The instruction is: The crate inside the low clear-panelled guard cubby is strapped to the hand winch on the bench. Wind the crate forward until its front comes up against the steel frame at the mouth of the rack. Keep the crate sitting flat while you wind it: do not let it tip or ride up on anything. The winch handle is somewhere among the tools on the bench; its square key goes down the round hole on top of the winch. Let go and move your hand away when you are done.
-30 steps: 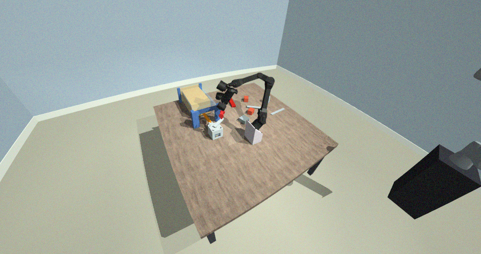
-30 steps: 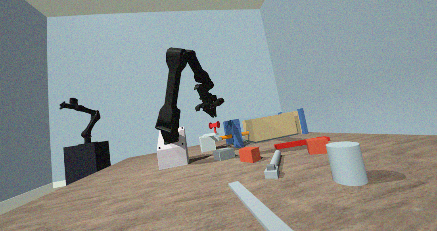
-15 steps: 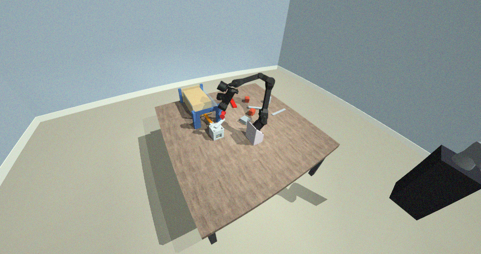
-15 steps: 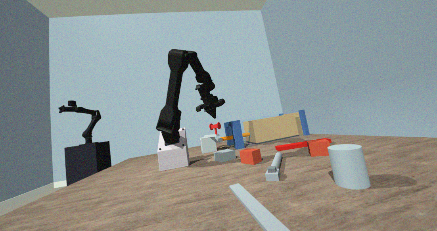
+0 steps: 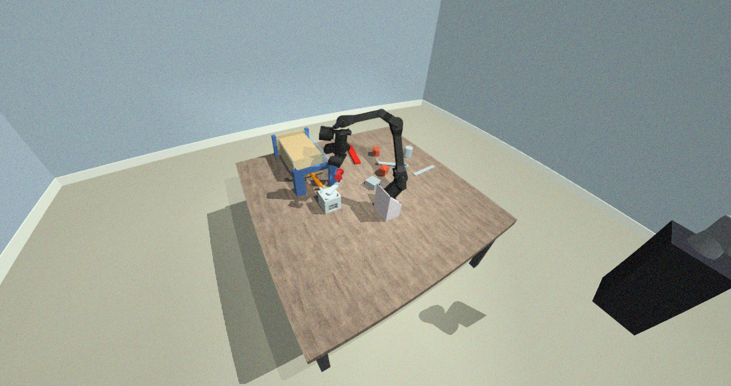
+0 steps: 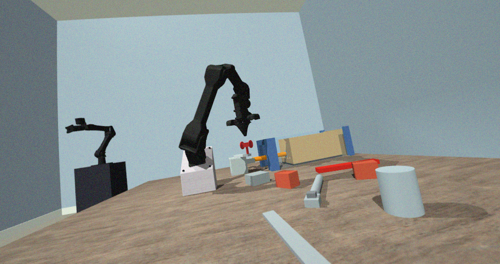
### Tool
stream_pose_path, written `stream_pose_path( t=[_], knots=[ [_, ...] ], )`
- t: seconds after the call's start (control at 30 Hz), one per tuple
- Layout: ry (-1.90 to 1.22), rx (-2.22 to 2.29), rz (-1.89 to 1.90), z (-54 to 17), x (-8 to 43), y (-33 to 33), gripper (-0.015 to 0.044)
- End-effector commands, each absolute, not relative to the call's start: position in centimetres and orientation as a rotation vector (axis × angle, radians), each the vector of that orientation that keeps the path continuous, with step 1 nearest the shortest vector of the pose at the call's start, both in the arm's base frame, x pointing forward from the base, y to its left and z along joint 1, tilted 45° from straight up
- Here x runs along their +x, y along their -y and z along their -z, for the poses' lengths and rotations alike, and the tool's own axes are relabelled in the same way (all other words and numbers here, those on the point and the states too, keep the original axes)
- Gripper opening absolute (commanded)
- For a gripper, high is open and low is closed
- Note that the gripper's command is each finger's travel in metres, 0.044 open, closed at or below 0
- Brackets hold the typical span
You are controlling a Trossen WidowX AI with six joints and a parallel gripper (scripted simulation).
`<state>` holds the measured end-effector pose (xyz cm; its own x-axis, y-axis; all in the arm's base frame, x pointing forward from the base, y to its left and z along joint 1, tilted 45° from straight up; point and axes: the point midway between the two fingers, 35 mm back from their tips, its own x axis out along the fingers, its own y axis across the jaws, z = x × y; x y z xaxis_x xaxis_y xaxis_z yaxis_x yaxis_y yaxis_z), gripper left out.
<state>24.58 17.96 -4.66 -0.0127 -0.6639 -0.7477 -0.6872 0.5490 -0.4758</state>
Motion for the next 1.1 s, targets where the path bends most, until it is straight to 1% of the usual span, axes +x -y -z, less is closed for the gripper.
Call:
stream_pose_path(
  t=[0.0, 0.53, 0.63, 0.83, 1.0, 1.07],
  knots=[
    [-1.758, -1.147, 0.010, 4.71, 24.66, -18.06, 0.0000],
    [-1.759, -1.151, 0.006, 4.68, 24.59, -17.98, 0.0000],
    [-1.762, -1.009, 0.118, 4.68, 24.54, -17.90, 0.0079],
    [-1.730, -0.411, 0.600, 4.55, 24.46, -17.90, 0.0236],
    [-1.635, 0.065, 1.016, 4.23, 24.55, -18.12, 0.0368],
    [-1.599, 0.181, 1.124, 4.12, 24.60, -18.20, 0.0420]
  ],
)
